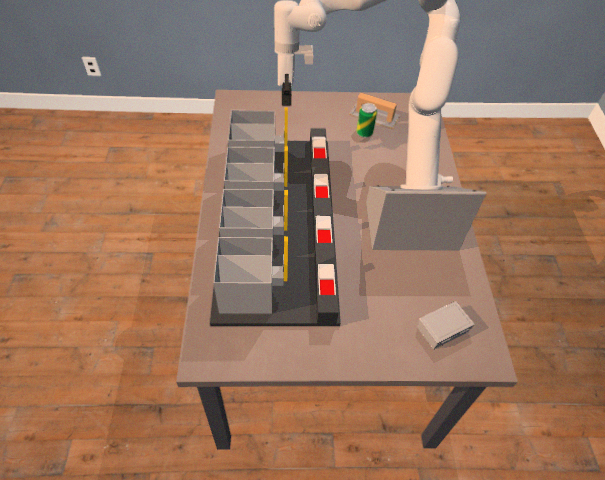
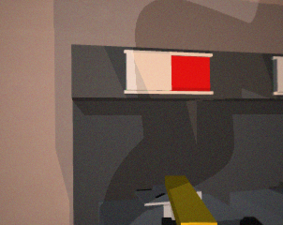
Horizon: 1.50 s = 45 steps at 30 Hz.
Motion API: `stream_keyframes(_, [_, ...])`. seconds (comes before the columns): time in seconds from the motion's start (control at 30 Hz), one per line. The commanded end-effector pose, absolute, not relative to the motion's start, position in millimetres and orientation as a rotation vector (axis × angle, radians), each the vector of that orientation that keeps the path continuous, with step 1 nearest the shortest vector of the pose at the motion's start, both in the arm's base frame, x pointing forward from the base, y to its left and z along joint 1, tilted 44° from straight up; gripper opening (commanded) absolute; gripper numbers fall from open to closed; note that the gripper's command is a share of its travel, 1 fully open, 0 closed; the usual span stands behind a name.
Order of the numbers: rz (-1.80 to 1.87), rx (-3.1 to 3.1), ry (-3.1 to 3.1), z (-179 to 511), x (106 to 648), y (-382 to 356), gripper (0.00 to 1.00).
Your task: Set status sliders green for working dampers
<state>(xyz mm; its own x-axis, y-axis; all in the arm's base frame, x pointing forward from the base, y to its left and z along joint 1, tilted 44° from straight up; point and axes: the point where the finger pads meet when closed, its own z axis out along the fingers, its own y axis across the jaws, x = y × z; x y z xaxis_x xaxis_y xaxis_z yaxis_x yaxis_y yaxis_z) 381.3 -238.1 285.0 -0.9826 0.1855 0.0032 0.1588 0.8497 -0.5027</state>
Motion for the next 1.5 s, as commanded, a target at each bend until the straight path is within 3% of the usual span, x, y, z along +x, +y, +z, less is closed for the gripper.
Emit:
stream_keyframes(0.0, [0.803,-0.277,-2.975,282,382,-240,0.39])
stream_keyframes(1.47, [0.803,-0.277,-2.975,226,376,-273,0.39])
